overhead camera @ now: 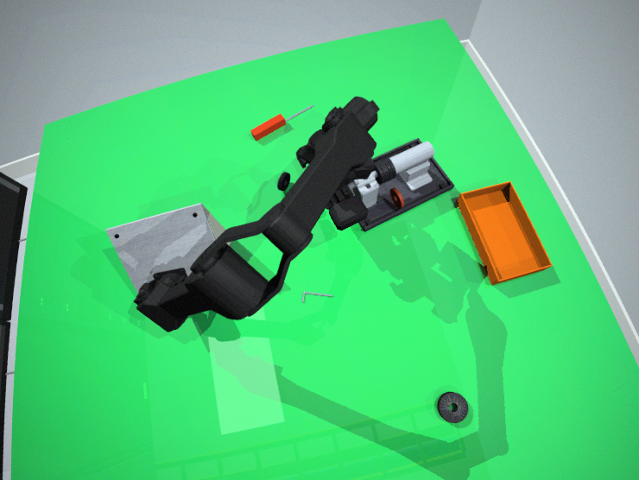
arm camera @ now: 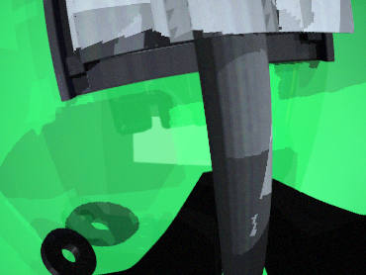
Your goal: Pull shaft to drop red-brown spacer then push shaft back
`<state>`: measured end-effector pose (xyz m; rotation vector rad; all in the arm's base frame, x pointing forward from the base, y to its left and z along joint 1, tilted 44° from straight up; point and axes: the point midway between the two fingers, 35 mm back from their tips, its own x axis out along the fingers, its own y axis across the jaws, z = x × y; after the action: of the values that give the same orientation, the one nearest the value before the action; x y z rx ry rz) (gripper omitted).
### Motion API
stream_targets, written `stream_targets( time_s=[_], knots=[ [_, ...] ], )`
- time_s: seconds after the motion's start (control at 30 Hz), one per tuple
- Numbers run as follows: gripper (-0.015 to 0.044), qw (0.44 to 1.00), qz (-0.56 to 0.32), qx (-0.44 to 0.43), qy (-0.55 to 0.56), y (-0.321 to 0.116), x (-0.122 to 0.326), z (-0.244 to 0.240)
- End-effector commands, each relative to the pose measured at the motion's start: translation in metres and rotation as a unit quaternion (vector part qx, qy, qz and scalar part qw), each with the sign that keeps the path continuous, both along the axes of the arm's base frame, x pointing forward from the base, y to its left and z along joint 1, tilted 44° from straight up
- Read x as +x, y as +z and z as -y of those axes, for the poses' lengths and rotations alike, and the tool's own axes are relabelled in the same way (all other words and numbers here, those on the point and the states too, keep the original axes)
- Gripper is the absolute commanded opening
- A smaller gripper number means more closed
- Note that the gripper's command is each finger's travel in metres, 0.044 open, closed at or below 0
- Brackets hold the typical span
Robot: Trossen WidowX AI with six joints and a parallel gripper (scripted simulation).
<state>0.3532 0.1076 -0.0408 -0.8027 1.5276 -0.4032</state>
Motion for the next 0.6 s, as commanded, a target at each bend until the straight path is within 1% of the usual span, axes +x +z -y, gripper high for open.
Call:
stream_targets(
  time_s=[0.0,0.57],
  knots=[
    [0.0000,1.000,0.006,0.003,0.003,0.0010,0.0059,-0.0025],
    [0.0000,1.000,0.000,0.000,0.001,0.0003,0.0033,-0.0013]
  ],
)
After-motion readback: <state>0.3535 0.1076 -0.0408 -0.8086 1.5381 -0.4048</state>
